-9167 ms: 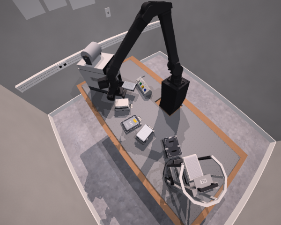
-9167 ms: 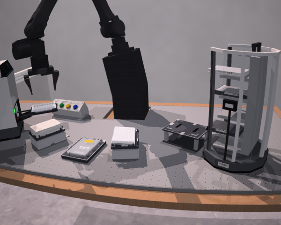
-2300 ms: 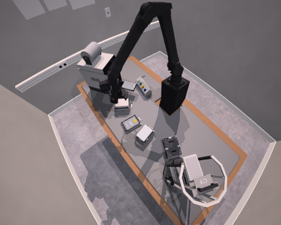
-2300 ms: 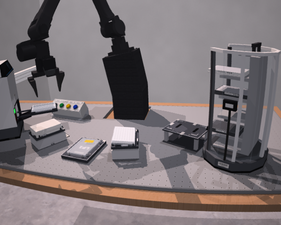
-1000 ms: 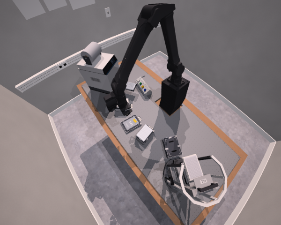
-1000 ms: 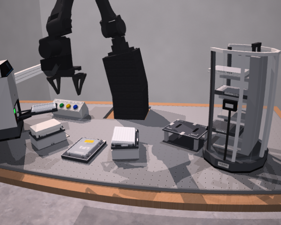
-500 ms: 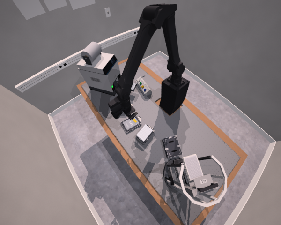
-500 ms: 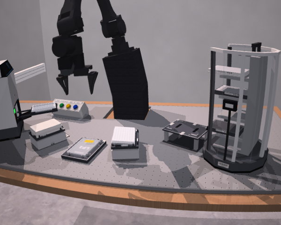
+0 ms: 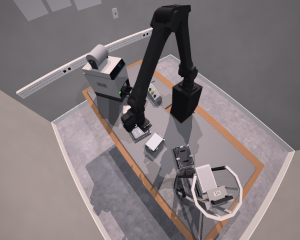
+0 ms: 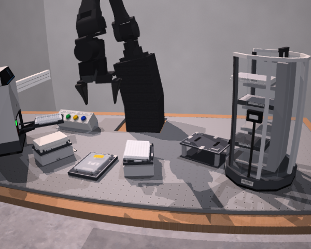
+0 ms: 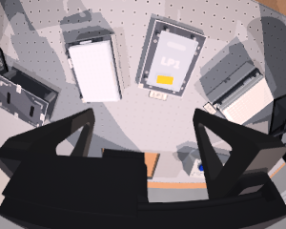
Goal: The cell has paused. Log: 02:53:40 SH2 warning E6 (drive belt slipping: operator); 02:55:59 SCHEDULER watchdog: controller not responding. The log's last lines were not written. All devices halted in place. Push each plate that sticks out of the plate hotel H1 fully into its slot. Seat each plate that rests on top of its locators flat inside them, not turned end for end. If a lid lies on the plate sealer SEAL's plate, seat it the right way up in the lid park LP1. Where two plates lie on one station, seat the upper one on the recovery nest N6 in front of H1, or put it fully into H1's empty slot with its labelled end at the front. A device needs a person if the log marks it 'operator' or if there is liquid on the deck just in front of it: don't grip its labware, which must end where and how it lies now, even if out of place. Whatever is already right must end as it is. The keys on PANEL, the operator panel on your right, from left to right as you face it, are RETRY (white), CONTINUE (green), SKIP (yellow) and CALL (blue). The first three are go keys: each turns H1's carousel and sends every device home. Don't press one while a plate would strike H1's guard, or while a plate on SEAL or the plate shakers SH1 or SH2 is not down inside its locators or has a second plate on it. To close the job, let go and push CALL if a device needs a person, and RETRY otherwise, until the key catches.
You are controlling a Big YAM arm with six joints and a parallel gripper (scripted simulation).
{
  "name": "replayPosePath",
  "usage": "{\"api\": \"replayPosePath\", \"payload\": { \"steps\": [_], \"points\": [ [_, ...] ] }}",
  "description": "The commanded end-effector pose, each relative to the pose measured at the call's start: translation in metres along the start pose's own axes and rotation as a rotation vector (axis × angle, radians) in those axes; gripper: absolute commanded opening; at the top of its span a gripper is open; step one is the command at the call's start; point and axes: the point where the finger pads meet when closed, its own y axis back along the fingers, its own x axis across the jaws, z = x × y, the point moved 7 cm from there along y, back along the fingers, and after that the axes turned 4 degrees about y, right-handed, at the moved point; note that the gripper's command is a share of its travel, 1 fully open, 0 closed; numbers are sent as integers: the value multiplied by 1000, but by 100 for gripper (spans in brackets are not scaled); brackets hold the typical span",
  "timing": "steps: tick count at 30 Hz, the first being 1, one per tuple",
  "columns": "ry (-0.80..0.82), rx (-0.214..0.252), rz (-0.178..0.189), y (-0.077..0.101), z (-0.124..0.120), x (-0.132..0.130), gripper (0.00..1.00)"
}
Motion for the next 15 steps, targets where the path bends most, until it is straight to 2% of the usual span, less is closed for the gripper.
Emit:
{"api": "replayPosePath", "payload": {
  "steps": [1,10,14,15],
  "points": [
    [-11,-3,-2,-5,5,15,100],
    [-16,-28,-1,3,22,43,100],
    [20,-23,-1,1,18,49,100],
    [76,-12,-1,-3,11,54,100]
  ]
}}
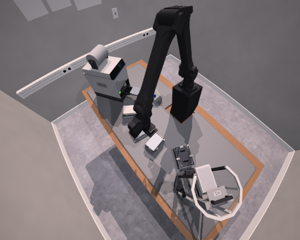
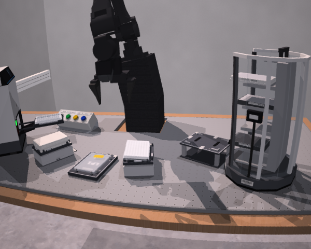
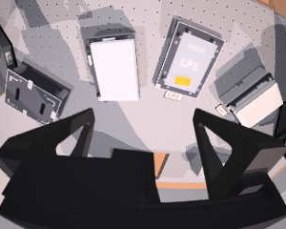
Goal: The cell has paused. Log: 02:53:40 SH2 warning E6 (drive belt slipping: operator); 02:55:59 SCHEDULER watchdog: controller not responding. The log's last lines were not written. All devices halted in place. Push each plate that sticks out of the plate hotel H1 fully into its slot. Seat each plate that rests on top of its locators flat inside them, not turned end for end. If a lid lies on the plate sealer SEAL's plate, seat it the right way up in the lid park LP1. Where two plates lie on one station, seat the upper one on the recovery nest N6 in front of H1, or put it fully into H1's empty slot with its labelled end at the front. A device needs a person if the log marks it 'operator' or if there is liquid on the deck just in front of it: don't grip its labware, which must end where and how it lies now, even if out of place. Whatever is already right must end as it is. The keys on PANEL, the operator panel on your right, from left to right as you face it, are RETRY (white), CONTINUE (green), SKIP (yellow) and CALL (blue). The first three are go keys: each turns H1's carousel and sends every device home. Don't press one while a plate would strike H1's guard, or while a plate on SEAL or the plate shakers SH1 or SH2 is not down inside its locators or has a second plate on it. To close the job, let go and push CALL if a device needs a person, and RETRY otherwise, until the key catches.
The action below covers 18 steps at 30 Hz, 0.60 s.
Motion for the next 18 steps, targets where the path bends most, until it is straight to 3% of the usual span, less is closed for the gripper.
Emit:
{"api": "replayPosePath", "payload": {
  "steps": [1,4,7,18],
  "points": [
    [82,-4,1,-5,2,12,100],
    [184,6,3,-6,-3,22,100],
    [273,-13,2,-3,3,31,100],
    [255,8,2,-6,-10,61,100]
  ]
}}
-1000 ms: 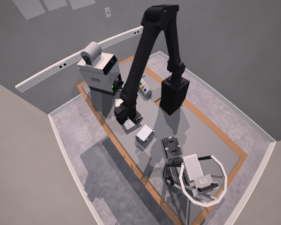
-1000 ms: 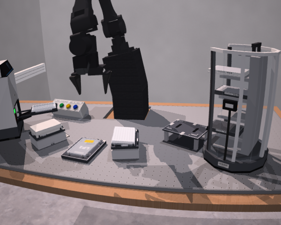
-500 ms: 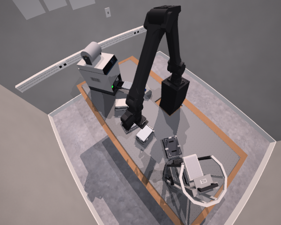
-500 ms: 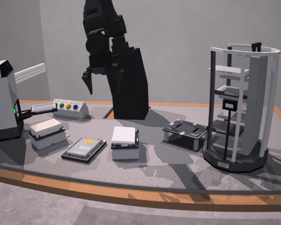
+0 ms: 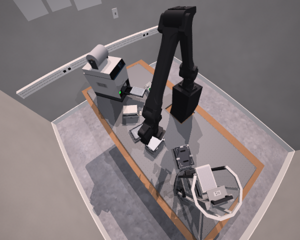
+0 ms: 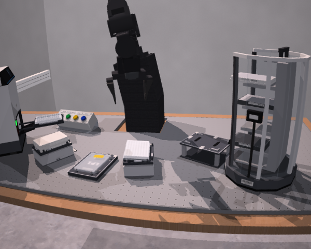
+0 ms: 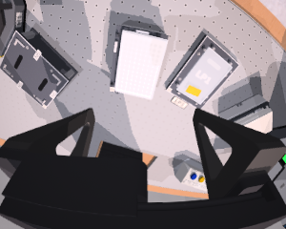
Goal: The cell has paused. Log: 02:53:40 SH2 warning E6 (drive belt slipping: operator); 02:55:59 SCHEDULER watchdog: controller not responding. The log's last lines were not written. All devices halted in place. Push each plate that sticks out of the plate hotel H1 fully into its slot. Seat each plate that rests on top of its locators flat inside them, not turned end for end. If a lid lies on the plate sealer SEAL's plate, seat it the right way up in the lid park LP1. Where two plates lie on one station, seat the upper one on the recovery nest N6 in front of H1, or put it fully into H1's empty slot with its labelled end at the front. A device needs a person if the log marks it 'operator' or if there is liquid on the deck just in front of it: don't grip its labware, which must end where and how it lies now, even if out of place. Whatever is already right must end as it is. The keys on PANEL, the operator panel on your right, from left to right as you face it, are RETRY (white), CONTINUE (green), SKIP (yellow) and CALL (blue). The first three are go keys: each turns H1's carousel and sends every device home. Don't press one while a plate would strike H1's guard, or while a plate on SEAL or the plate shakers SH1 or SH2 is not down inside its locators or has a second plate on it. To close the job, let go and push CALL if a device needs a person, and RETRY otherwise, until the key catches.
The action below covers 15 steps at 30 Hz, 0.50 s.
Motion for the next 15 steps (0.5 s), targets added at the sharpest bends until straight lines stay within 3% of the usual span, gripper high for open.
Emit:
{"api": "replayPosePath", "payload": {
  "steps": [1,4,15],
  "points": [
    [-3,9,4,-7,0,14,100],
    [-6,-9,1,-4,8,22,100],
    [-4,2,3,-5,8,53,100]
  ]
}}
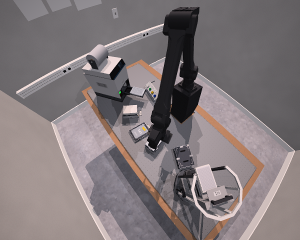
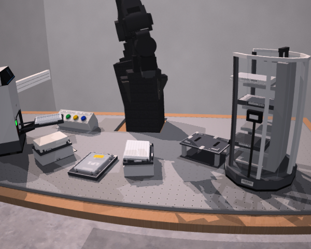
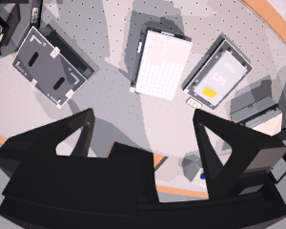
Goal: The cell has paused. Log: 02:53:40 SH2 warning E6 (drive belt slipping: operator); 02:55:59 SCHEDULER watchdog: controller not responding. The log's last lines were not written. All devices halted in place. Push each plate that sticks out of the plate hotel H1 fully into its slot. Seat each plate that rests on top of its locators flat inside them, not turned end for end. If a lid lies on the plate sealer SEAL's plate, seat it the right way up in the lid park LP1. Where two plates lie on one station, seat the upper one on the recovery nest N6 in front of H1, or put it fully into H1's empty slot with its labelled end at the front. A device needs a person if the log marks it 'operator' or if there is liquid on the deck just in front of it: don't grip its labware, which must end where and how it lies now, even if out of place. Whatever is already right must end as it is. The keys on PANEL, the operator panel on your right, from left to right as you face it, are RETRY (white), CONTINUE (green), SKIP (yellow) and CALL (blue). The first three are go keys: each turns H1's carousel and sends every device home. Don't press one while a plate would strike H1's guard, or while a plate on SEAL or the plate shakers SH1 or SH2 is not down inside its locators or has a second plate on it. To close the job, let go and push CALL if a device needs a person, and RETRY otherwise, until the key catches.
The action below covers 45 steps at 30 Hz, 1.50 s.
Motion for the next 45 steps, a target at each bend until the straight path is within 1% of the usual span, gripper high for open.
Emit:
{"api": "replayPosePath", "payload": {
  "steps": [1,7,10,12,13,15,17,32,34,45],
  "points": [
    [-15,0,0,-5,4,11,100],
    [-19,-20,1,1,17,29,100],
    [73,-20,-1,1,17,29,100],
    [96,-16,1,-1,16,18,100],
    [118,-16,1,-1,16,18,100],
    [169,-19,0,1,17,20,100],
    [169,-19,0,1,17,20,100],
    [524,-19,-4,1,17,22,100],
    [524,-19,-4,1,17,22,100],
    [781,-19,-7,1,17,22,100]
  ]
}}
